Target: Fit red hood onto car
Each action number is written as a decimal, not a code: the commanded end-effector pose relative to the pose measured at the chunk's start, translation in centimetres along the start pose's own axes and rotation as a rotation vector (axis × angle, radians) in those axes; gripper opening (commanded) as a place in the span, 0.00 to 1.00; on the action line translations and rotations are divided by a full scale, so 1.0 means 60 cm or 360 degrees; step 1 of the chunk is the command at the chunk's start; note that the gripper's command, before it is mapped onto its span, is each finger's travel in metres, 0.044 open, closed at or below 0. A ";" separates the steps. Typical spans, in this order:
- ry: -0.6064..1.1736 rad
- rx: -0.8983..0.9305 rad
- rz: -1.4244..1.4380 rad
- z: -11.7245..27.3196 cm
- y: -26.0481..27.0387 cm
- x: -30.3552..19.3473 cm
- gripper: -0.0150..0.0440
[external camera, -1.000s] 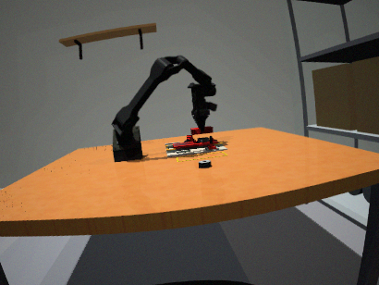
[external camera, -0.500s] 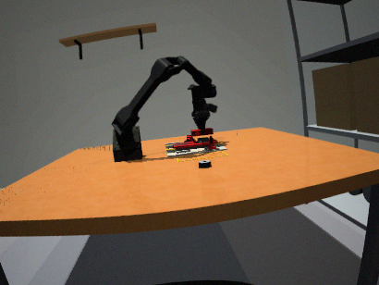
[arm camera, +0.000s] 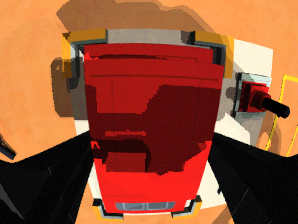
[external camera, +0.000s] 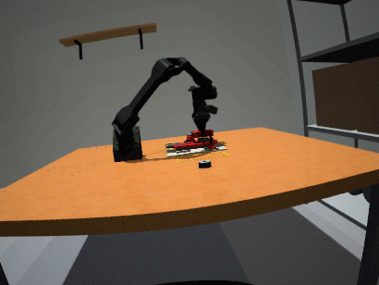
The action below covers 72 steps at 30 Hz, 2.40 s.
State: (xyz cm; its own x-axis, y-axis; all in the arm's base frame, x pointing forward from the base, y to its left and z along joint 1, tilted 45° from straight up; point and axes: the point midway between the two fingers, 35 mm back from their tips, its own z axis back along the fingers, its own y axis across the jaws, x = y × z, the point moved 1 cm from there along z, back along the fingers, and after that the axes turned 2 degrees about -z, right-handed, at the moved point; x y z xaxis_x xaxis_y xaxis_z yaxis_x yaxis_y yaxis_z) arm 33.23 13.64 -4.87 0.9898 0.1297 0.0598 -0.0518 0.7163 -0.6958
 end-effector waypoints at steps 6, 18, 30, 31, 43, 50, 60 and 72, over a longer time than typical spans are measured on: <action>-0.0002 -0.0006 0.0010 -0.009 -0.001 0.000 0.25; -0.0002 -0.0006 0.0010 -0.019 -0.001 0.001 0.25; -0.0002 -0.0007 0.0010 -0.029 -0.001 0.001 0.25; -0.0002 -0.0007 0.0010 -0.030 -0.001 0.001 0.25; -0.0002 -0.0008 0.0009 -0.038 -0.001 0.001 0.25; 0.0002 -0.0004 0.0001 -0.036 0.000 0.001 0.34; 0.0002 -0.0004 0.0001 -0.036 0.000 0.001 0.79; 0.0002 -0.0001 0.0001 -0.007 0.002 0.004 1.00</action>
State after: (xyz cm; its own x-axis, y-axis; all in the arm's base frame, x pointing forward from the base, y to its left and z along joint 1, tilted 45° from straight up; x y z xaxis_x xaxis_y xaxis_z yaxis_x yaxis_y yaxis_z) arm 33.46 12.39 -6.05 0.9900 0.1319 0.0504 -0.0589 0.7101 -0.7016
